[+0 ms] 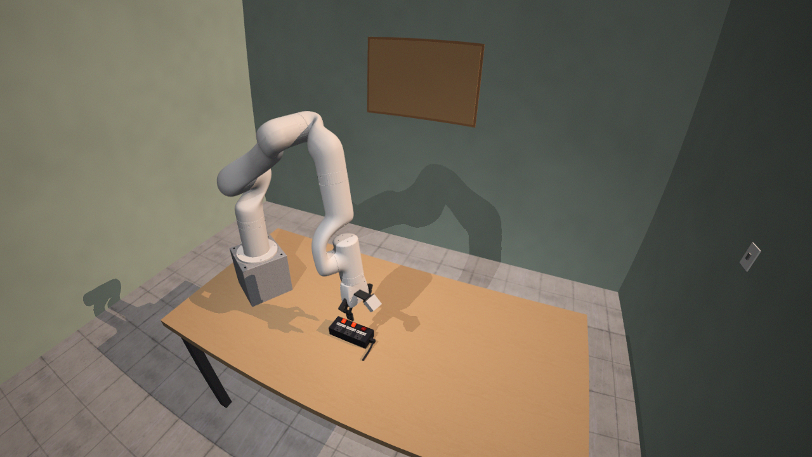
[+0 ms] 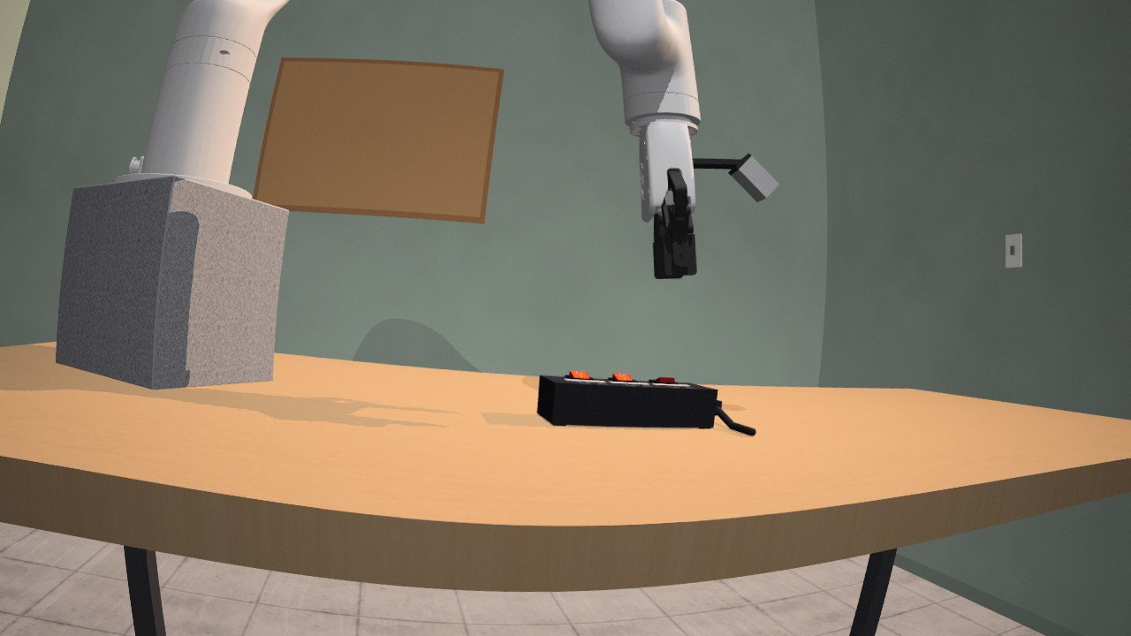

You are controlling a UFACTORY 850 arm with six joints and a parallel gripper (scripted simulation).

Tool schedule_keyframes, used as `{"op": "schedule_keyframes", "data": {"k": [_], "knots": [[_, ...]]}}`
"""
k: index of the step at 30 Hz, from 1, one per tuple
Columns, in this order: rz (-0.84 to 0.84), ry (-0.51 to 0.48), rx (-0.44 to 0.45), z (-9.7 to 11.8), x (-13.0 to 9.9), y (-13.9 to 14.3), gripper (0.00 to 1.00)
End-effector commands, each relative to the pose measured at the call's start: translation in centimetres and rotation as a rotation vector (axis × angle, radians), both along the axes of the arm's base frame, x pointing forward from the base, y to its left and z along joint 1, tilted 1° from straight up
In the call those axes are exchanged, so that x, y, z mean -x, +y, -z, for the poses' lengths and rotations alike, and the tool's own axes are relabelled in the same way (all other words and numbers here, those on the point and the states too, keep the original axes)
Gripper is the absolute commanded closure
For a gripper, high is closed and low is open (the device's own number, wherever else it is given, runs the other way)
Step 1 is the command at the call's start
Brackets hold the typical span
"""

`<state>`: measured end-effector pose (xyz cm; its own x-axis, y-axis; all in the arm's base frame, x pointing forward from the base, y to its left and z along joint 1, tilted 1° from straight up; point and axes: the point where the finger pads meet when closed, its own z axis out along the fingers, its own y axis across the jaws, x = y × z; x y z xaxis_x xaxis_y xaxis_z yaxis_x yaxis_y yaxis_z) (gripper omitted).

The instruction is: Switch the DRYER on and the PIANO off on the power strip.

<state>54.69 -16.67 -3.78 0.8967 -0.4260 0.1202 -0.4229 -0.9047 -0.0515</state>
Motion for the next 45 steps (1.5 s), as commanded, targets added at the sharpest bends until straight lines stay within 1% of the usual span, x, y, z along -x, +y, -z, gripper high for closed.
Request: {"op": "schedule_keyframes", "data": {"k": [1, 4, 5, 8, 9, 12, 13, 17, 24, 42, 44, 45], "knots": [[-0.047, 0.022, 0.002, -0.4, 0.4, -0.4, 0.0], [-0.047, 0.022, 0.002, -0.4, 0.4, -0.4, 0.0], [-0.095, 0.04, -0.001, -0.7, 1.1, -0.8, 0.0], [-0.095, 0.04, -0.001, -0.7, 1.1, -0.8, 0.0], [-0.137, 0.057, -0.002, -1.0, 1.6, -1.2, 0.0], [-0.137, 0.057, -0.002, -1.0, 1.6, -1.2, 0.0], [-0.173, 0.071, -0.003, -1.2, 2.1, -1.6, 0.0], [-0.226, 0.095, -0.002, -1.6, 2.9, -2.2, 0.0], [-0.27, 0.114, -0.001, -1.9, 3.6, -2.7, 0.0], [-0.272, 0.115, -0.001, -1.9, 3.7, -2.8, 0.0], [-0.271, 0.115, -0.001, -1.4, 3.3, -2.5, 0.0], [-0.268, 0.115, -0.002, -0.6, 2.6, -2.1, 0.0]]}}
